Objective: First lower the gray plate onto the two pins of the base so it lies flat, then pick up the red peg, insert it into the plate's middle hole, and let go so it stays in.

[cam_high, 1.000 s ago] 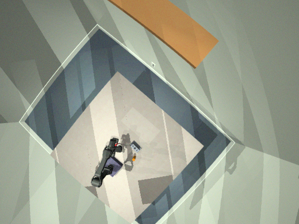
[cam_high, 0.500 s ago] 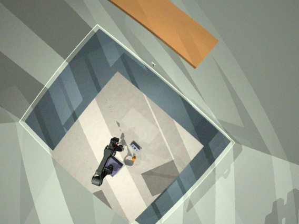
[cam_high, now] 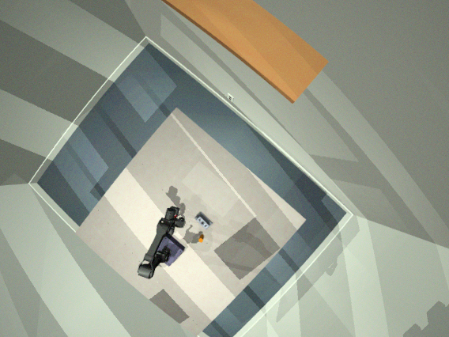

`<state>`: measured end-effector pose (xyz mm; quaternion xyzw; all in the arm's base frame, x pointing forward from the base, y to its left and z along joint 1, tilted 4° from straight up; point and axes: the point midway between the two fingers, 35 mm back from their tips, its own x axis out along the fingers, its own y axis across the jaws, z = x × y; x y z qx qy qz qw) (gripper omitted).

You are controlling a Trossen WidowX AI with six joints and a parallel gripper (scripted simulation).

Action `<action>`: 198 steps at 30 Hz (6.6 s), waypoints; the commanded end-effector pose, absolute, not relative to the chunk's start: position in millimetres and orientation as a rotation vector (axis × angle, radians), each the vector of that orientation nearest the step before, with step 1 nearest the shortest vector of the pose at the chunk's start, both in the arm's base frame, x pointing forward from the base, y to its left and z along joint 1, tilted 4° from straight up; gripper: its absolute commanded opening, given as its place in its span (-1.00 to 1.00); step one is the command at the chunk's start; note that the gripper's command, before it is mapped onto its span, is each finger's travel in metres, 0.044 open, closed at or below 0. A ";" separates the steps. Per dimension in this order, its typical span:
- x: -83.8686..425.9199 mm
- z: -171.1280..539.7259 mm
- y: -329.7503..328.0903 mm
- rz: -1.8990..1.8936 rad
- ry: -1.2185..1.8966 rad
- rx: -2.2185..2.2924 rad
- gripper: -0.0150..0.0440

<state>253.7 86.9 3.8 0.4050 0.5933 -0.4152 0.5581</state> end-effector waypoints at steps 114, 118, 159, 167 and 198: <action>341.6 72.1 -91.3 -0.987 1.385 0.947 -0.49; 342.4 71.4 -102.5 -0.989 1.386 0.949 -0.49; 339.5 71.4 -104.1 -0.989 1.387 0.949 -0.49; 339.5 71.4 -104.1 -0.989 1.387 0.949 -0.49; 340.3 53.5 -104.5 -0.989 1.387 0.949 -0.49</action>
